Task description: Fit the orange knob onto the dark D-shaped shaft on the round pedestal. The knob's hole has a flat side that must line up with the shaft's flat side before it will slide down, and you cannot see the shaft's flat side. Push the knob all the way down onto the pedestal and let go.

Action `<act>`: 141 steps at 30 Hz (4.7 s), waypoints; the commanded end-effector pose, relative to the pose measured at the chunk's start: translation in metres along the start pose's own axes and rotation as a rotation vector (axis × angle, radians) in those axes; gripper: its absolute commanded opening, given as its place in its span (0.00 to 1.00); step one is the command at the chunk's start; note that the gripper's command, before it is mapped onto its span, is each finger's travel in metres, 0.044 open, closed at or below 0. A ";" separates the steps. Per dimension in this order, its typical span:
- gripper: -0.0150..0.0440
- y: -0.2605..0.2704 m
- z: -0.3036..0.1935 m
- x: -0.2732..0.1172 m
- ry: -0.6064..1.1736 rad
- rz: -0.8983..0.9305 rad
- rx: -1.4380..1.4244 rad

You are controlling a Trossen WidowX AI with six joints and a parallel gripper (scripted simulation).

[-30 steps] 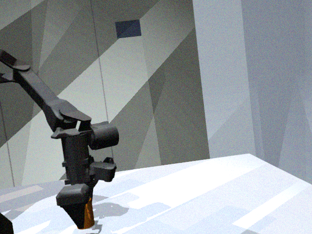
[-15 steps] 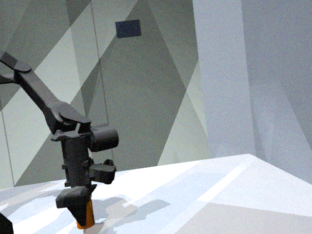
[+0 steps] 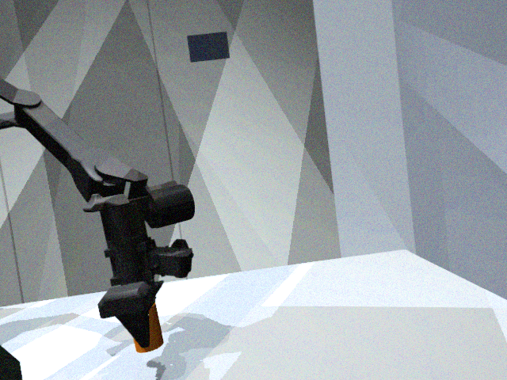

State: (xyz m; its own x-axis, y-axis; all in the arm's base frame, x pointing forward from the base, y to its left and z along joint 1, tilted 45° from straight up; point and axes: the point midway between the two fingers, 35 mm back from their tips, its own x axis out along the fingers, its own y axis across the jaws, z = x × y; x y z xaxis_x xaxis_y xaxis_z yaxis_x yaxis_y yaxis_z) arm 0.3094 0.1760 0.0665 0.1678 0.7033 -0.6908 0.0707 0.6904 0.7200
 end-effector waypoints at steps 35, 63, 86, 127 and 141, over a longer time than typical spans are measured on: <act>0.25 -0.034 0.007 -0.110 0.055 -0.026 0.009; 0.25 -0.108 0.044 -0.095 0.050 -0.043 -0.012; 0.25 -0.177 0.059 -0.082 0.055 -0.044 -0.005; 0.25 -0.268 0.055 -0.039 0.055 -0.026 0.008; 0.25 -0.268 0.058 -0.041 0.055 -0.026 0.004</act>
State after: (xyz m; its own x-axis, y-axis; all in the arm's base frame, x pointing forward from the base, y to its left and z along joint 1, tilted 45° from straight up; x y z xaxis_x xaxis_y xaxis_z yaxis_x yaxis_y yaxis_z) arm 0.3380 -0.0452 -0.0958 0.1019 0.6923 -0.7144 0.0781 0.7103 0.6995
